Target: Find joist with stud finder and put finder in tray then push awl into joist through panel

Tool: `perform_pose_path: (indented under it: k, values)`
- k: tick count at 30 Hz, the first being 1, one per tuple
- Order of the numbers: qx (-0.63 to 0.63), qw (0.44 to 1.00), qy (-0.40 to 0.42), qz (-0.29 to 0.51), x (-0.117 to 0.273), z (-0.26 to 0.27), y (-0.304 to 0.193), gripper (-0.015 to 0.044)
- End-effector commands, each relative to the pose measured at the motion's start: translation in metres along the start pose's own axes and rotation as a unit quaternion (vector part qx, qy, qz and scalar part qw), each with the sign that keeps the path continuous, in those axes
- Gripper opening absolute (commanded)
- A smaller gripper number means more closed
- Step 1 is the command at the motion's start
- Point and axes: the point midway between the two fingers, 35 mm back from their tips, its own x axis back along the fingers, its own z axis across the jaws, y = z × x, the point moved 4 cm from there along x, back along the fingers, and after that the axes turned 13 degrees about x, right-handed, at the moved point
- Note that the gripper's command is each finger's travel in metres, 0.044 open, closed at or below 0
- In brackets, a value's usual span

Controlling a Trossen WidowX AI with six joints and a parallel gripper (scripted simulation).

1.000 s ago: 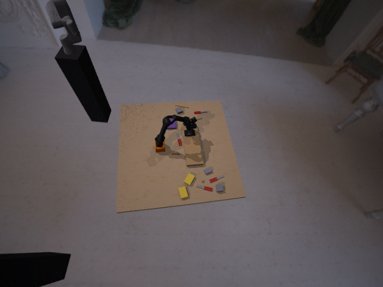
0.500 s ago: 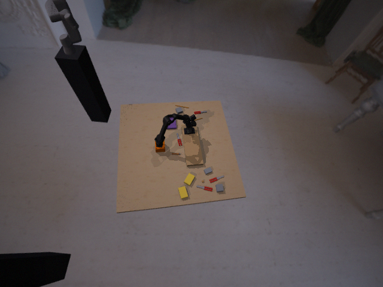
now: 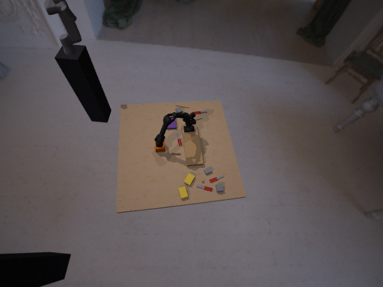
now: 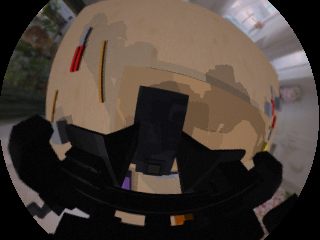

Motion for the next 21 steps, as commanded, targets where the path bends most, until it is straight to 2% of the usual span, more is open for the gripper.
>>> perform_pose_path:
  k: [1,21]
  values:
    - [0.000,1.000,0.003,0.001,-0.0003,0.0106,0.0011,0.0000]
    - [0.000,1.000,0.003,0.001,-0.0004,0.0047,-0.0002,0.0000]
